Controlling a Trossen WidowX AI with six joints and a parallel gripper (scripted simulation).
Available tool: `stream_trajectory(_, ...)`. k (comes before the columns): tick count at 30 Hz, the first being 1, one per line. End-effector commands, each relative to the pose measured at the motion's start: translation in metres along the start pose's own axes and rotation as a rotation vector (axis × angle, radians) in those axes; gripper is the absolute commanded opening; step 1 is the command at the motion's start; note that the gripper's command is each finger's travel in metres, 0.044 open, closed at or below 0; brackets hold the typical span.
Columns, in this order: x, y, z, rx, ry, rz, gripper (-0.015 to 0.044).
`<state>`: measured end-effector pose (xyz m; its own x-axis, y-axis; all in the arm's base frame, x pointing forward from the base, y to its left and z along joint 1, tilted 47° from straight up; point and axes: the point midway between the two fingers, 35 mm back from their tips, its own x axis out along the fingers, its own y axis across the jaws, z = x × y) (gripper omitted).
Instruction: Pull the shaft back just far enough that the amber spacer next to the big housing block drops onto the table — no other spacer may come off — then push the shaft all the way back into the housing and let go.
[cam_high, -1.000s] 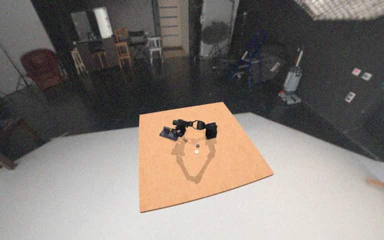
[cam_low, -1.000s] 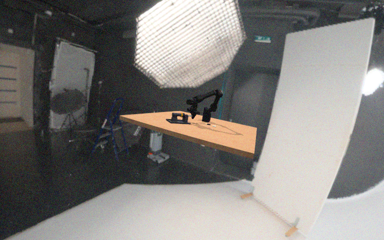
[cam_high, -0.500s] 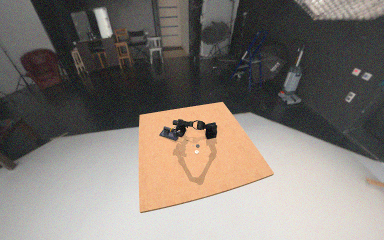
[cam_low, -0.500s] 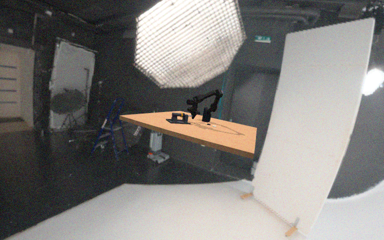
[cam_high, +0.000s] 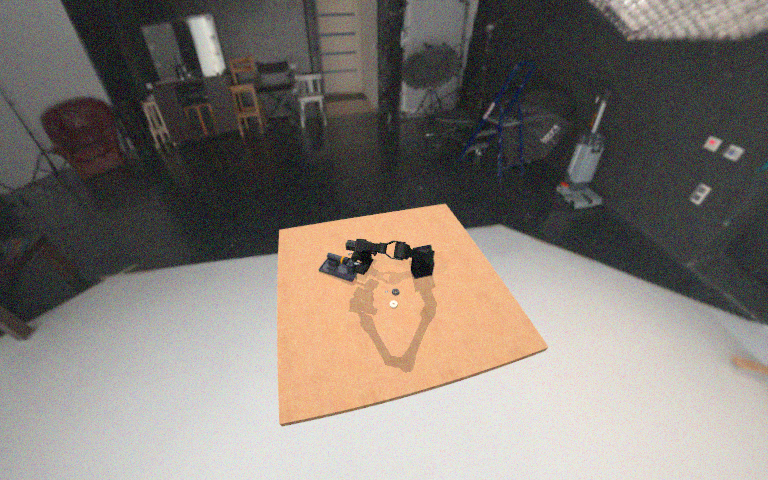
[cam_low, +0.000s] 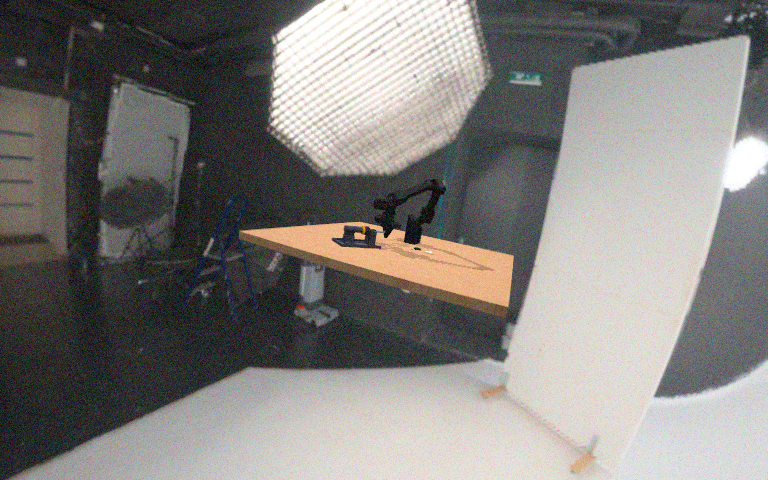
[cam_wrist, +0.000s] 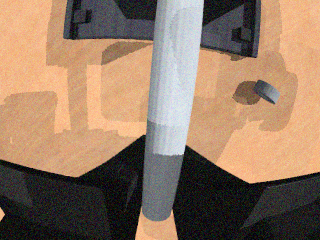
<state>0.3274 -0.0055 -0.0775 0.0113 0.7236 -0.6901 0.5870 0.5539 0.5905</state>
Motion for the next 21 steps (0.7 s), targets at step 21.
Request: stream_trajectory(21, -0.0001, 0.0001, -0.0034, 0.005, 0.002, 0.001, 0.0)
